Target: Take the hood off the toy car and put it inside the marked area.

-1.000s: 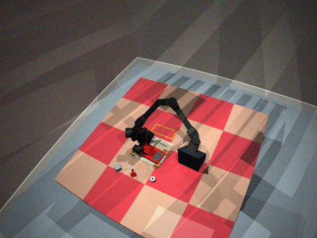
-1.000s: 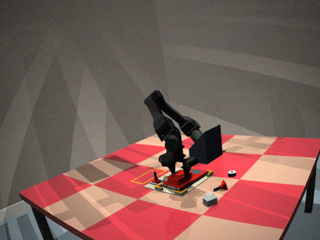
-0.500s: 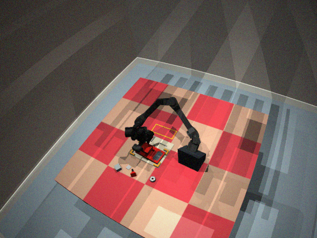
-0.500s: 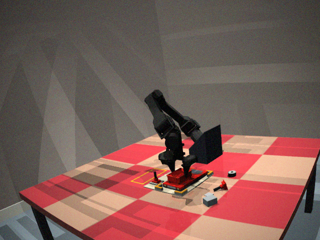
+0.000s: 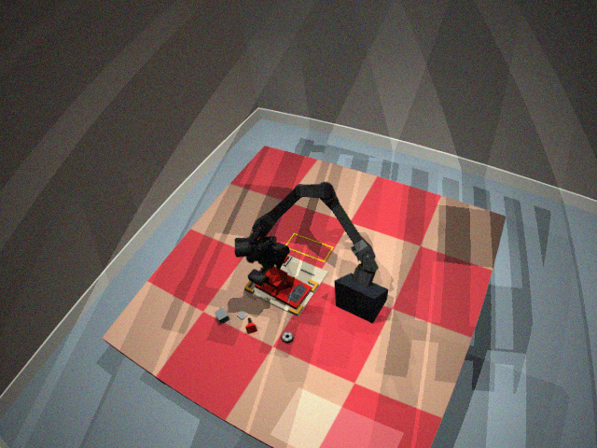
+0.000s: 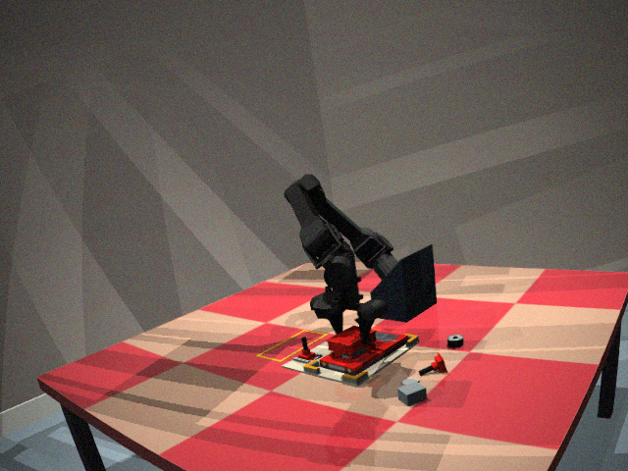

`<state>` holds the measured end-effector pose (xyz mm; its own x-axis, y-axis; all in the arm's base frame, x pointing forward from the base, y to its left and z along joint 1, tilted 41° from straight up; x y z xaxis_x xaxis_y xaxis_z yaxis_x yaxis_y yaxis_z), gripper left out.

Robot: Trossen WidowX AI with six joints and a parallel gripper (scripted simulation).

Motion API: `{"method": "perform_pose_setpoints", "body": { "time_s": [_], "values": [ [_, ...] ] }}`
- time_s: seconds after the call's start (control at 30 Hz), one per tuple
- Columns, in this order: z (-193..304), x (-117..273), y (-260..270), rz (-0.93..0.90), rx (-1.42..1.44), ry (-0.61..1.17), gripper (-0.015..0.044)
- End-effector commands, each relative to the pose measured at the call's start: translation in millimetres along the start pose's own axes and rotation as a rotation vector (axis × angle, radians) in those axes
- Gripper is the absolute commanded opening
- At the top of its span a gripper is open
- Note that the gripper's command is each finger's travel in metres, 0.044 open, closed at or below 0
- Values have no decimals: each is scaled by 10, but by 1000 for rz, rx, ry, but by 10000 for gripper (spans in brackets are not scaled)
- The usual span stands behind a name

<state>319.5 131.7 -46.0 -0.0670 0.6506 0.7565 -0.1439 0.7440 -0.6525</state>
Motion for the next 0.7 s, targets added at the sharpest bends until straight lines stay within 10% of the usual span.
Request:
{"method": "perform_pose_setpoints", "body": {
  "time_s": [0.0,0.67],
  "values": [
    [-4,42,5,-6,-6,-1,0],
    [-22,442,-134,-5,4,-1,0]
  ]
}}
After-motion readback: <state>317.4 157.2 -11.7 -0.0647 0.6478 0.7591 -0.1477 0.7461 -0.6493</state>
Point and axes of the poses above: the point midway between the two fingers, 35 mm back from their tips, its own x axis back along the fingers, its own y axis across the jaws, z = x × y, the point moved 4 cm from there along x, back along the fingers, and after that the axes turned 7 degrees about x, right-handed, at the moved point
